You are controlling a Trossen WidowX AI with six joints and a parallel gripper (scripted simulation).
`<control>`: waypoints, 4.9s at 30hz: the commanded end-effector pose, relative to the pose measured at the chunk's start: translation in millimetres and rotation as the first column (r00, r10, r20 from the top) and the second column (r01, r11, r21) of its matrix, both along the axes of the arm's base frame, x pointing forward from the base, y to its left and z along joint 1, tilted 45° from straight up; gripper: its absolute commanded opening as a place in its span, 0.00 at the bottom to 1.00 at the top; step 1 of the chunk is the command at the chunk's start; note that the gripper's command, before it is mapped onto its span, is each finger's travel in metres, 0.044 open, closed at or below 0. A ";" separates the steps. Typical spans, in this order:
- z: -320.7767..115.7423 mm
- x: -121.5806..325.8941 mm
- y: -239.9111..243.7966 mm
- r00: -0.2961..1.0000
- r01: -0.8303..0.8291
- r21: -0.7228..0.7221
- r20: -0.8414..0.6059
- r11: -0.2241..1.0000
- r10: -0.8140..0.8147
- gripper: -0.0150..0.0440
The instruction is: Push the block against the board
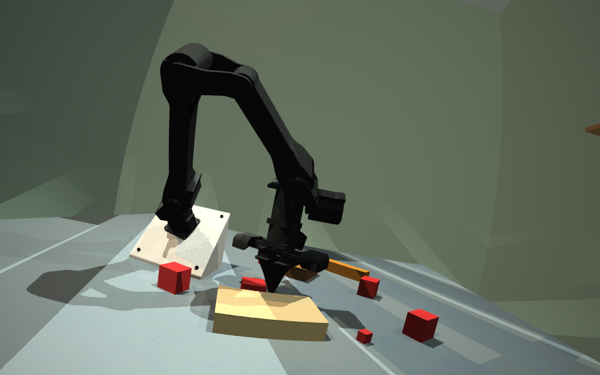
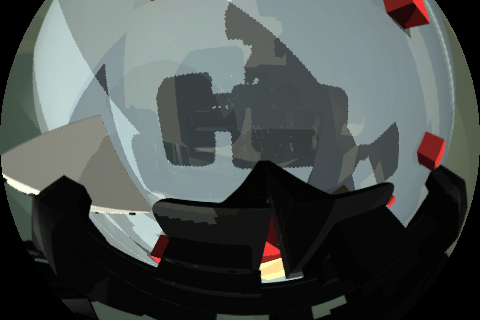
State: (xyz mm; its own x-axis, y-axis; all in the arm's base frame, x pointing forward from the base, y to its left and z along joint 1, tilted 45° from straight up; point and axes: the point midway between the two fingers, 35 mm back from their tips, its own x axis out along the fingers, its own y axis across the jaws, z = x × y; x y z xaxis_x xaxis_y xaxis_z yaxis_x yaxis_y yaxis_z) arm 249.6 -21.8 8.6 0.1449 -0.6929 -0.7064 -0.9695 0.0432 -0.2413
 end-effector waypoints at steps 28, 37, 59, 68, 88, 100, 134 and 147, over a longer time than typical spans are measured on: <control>14.5 48.6 97.3 0.992 -0.098 -0.004 -0.082 0.995 0.098 0.25; -40.8 106.5 163.8 0.950 -0.237 -0.007 -0.211 0.972 0.230 0.25; -109.1 129.5 148.4 0.925 -0.289 -0.007 -0.260 0.957 0.277 0.25; -115.9 128.8 156.3 0.925 -0.289 -0.006 -0.260 0.957 0.278 0.25; -138.1 124.3 180.3 0.925 -0.289 -0.003 -0.259 0.957 0.279 0.25; -151.8 120.0 194.0 0.925 -0.289 -0.002 -0.259 0.957 0.279 0.25; -121.3 127.6 161.5 0.925 -0.289 -0.006 -0.260 0.957 0.277 0.25; -83.2 118.3 200.4 0.925 -0.289 -0.004 -0.260 0.957 0.278 0.25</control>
State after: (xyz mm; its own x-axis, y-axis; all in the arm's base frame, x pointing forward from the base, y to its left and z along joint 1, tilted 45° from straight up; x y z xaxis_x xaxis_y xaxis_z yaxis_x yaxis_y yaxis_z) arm 368.5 173.6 -81.6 0.1620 -0.6805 -0.7146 -0.9666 -0.2553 0.0240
